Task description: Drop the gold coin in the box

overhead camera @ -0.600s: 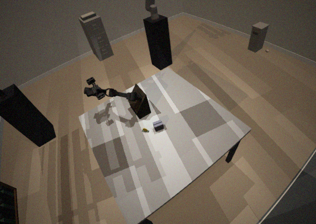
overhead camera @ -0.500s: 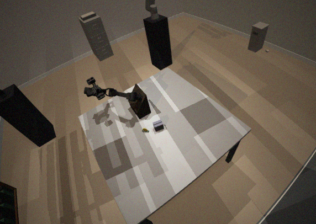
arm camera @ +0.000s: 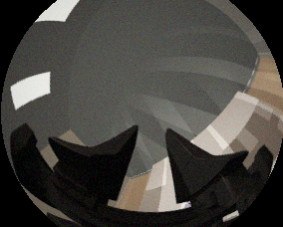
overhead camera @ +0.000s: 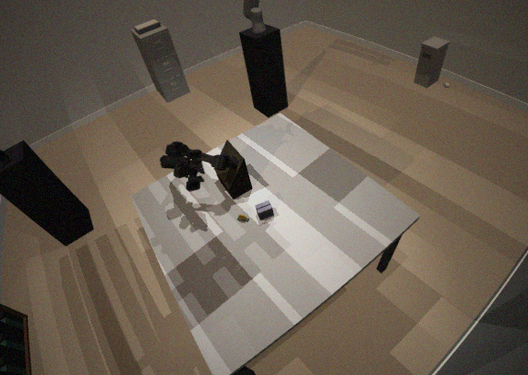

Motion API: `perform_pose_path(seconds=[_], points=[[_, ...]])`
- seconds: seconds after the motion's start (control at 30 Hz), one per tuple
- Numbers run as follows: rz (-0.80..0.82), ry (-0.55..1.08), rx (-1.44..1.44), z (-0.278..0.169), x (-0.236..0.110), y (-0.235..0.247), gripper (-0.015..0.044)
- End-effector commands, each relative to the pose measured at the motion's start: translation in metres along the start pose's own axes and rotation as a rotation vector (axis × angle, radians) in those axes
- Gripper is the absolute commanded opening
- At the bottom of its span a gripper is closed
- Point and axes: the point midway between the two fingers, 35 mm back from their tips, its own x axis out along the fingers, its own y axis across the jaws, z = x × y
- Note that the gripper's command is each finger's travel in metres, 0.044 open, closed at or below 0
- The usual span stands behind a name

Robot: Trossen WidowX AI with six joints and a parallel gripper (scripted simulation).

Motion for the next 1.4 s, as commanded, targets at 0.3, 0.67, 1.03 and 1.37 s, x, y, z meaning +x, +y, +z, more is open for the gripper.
perform_pose_path(seconds=[0.3,0.67,1.03,1.37], points=[[-0.497,0.606,-0.519,-0.139,0.043,-0.135,0.0161],[-0.609,1.404,-0.996,-0.246,-0.021,-0.234,0.0161],[-0.510,1.790,-1.148,-0.288,-0.053,-0.254,0.0161],[-0.511,1.791,-1.149,-0.302,-0.061,-0.285,0.0161]])
